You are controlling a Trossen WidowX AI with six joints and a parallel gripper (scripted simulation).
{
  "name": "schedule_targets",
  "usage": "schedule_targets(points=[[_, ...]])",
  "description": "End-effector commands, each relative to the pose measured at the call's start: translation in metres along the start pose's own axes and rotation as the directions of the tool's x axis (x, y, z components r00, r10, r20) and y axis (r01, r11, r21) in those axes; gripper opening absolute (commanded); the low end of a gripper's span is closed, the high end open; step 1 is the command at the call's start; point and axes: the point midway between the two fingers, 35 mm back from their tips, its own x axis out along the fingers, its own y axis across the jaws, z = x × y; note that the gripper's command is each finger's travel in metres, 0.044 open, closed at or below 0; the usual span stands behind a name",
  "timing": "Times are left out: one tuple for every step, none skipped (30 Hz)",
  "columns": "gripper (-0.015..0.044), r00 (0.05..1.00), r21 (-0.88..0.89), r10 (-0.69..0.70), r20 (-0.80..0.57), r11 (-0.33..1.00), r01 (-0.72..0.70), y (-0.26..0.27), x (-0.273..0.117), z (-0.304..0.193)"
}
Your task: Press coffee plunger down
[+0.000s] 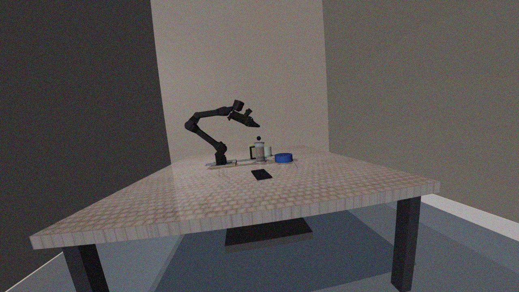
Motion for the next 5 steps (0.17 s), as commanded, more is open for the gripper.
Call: schedule_targets(points=[[0.044, 1.0, -0.003, 0.005, -0.017, 1.0, -0.005, 0.0006, -0.0038, 0.0003], [0.044, 1.0, -0.003, 0.005, -0.017, 1.0, -0.005, 0.0006, -0.0038, 0.0003], [0.044, 1.0, -0.003, 0.005, -0.017, 1.0, -0.005, 0.0006, -0.0038, 0.0003], [0.044, 1.0, -0.003, 0.005, -0.017, 1.0, -0.005, 0.0006, -0.0038, 0.0003], [0.044, 1.0, -0.003, 0.005, -0.017, 1.0, -0.005, 0.0006, -0.0038, 0.0003]])
